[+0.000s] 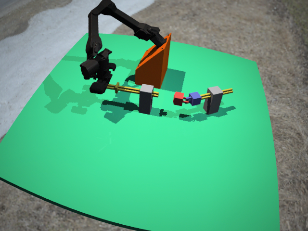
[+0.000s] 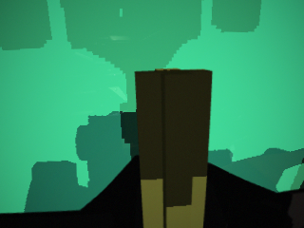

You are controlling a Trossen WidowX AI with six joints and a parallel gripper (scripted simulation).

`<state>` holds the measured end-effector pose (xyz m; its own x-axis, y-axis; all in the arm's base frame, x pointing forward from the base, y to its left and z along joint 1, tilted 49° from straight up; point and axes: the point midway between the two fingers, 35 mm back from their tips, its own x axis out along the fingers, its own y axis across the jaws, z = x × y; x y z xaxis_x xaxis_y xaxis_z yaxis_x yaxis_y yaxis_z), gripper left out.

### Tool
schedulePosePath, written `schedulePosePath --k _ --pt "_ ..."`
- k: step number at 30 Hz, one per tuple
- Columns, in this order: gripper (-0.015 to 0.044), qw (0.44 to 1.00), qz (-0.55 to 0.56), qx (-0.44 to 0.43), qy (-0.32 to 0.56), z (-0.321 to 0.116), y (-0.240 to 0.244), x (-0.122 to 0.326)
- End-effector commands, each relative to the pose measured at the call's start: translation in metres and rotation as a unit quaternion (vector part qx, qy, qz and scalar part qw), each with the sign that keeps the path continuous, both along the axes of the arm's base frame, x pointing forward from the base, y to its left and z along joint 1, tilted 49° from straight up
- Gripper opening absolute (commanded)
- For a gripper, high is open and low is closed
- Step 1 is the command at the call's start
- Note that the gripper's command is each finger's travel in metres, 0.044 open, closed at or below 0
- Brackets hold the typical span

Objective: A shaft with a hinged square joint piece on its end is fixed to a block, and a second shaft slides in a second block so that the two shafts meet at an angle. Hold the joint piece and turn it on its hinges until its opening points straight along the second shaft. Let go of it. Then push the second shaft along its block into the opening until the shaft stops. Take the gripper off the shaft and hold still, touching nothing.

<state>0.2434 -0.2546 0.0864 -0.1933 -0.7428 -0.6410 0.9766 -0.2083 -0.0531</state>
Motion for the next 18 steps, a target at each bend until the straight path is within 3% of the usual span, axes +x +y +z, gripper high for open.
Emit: schedulePosePath --k 1,12,18 --pt "0.0067 1.000 0.001 0.003 0.001 -0.0023 0.0003 0.0000" --pt "0.0067 0.999 0.030 -0.001 -0.023 -0.0026 0.0011 0.0008" --pt "0.0027 1.000 0.020 -0.002 -0.013 -0.0012 0.0006 0.0002"
